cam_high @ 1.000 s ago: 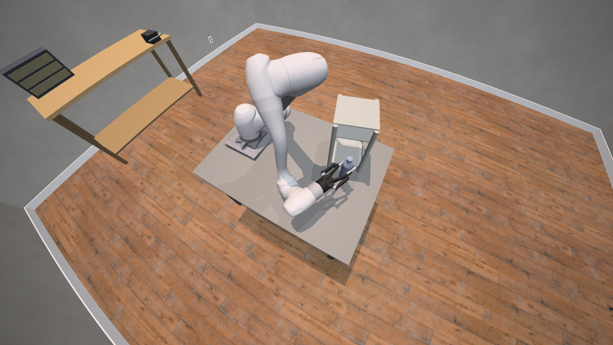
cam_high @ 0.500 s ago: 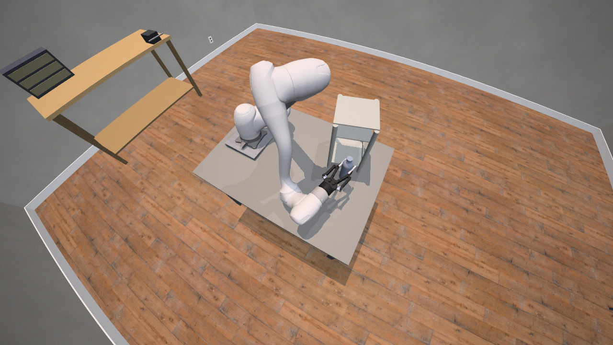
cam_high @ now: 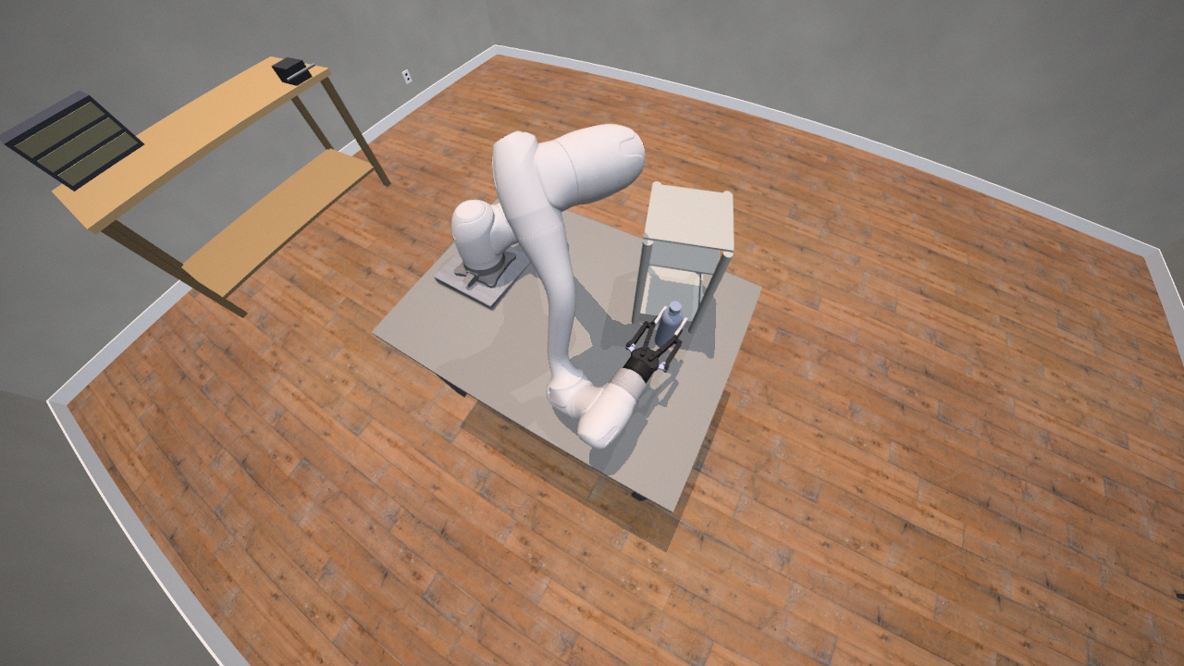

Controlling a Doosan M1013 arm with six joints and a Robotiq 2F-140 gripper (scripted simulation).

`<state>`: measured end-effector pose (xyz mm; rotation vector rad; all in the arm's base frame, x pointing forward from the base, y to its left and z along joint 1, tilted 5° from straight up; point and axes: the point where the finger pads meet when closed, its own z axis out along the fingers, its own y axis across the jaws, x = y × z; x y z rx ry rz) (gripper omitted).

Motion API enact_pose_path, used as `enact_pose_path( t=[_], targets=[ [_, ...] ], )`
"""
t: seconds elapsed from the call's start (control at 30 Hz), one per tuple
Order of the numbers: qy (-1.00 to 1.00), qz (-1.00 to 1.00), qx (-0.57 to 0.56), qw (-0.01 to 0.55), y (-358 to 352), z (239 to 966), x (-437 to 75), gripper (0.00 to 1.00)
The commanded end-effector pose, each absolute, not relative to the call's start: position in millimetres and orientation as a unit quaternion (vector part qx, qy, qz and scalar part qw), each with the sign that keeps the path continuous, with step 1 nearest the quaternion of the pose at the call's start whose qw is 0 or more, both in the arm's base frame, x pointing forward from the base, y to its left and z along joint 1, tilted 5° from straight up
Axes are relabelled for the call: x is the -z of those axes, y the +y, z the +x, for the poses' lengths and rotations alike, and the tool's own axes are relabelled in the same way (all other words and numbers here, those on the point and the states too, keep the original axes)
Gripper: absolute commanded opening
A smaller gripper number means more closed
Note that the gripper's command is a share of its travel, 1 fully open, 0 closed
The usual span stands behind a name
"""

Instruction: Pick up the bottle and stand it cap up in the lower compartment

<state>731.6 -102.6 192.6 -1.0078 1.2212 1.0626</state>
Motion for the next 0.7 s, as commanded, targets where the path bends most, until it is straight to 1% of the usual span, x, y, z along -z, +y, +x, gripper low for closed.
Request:
enact_pose_path(
  t=[0.0, 0.3, 0.47, 0.67],
  targets=[
    [0.517, -0.438, -0.461, 0.574, -102.4, 731.7, -192.7, 0.00],
    [0.503, -0.454, -0.475, 0.561, -102.6, 731.4, -192.5, 0.00],
    [0.479, -0.481, -0.499, 0.538, -102.3, 731.1, -192.6, 0.00],
    [0.467, -0.495, -0.512, 0.525, -102.7, 730.9, -192.4, 0.00]
  ],
)
